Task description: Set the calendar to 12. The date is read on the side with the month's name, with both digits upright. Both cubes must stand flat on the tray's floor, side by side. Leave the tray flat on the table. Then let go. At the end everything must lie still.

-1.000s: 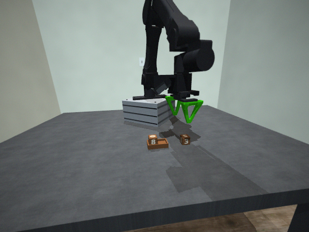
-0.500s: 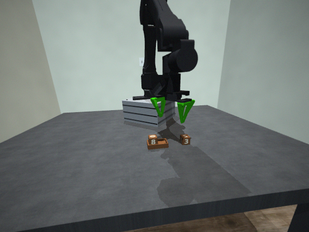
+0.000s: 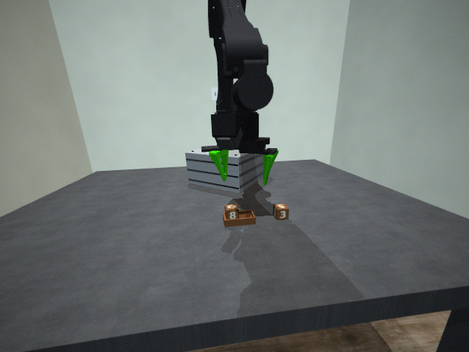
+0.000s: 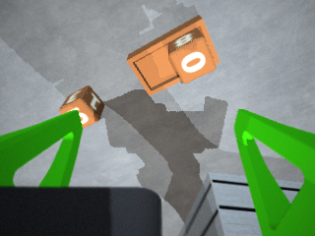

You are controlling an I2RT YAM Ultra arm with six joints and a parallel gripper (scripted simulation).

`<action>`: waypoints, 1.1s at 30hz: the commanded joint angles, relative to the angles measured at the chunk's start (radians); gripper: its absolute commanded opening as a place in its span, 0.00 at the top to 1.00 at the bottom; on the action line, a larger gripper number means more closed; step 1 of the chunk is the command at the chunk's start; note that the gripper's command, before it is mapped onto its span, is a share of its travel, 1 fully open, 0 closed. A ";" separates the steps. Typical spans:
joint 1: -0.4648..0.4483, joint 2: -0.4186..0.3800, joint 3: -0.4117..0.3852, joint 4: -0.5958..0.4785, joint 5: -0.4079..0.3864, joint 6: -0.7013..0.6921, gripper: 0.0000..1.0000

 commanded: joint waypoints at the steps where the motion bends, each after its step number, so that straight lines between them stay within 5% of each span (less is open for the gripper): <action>1: -0.017 -0.009 0.002 0.002 0.000 -0.210 0.00; 12: -0.079 -0.017 -0.009 0.006 -0.002 -0.541 0.00; 18: -0.088 -0.018 -0.010 0.006 -0.002 -0.589 0.00; 19: -0.088 -0.018 -0.010 0.006 -0.002 -0.589 0.55; 33: -0.088 -0.018 -0.010 0.006 -0.002 -0.589 0.55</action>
